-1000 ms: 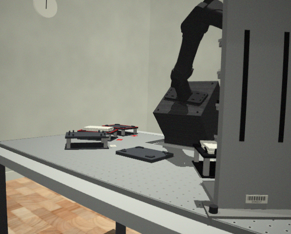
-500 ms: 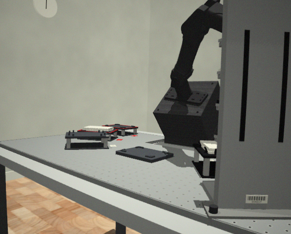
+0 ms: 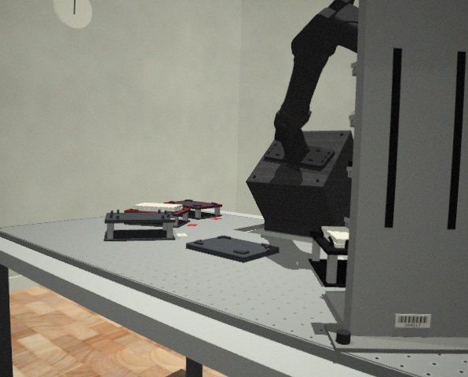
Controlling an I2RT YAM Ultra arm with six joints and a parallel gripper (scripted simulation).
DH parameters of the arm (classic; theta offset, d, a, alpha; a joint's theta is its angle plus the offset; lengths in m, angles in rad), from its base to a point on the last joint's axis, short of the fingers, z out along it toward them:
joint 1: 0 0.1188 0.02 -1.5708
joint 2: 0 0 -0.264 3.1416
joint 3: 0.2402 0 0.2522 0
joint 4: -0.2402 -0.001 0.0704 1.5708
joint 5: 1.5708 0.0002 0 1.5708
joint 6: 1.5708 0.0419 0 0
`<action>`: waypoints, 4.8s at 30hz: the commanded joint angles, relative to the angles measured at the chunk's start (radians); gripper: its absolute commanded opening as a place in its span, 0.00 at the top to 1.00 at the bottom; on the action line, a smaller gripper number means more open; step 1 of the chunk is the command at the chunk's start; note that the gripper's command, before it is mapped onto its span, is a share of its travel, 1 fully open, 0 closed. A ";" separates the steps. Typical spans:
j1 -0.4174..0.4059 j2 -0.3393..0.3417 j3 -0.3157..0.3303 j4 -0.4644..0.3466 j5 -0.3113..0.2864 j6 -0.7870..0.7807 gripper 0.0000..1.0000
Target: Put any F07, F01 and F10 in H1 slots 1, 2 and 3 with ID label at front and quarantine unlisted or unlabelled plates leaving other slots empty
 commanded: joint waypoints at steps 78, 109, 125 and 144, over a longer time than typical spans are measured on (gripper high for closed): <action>0.074 -0.050 0.071 -0.164 0.010 0.084 0.00; 0.084 -0.055 0.084 -0.191 0.011 0.097 0.00; 0.130 -0.069 0.154 -0.312 0.017 0.156 0.00; 0.201 -0.066 0.295 -0.512 0.023 0.250 0.00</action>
